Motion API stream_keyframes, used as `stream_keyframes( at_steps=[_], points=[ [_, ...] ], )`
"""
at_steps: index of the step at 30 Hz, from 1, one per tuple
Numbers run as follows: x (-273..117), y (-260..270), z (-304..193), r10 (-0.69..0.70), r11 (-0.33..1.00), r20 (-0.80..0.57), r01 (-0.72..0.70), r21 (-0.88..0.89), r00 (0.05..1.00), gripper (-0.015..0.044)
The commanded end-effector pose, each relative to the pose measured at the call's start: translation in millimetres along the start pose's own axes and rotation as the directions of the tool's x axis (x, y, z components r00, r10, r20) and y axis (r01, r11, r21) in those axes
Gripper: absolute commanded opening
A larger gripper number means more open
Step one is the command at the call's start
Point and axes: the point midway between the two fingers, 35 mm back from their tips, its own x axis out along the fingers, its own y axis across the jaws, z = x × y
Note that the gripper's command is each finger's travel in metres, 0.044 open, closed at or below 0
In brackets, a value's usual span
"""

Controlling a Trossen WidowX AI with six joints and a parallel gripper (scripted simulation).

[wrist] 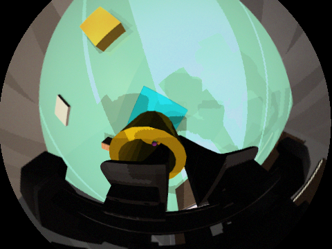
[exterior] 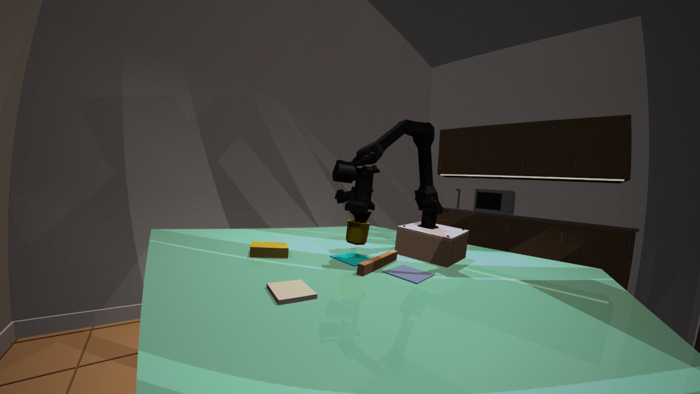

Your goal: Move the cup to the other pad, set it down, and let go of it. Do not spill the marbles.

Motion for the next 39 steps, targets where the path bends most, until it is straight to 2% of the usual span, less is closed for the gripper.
stream_keyframes(
  at_steps=[1,28,39],
  points=[
    [6,0,0,0.003,1.0,-0.002,-0.003,-0.003,1.0,0.0],
    [47,-1,2,0.003,1.0,-0.002,-0.003,-0.003,1.0,0.0],
    [45,-2,2,-0.002,1.0,-0.002,0.002,-0.001,1.0,0.0]
  ],
)
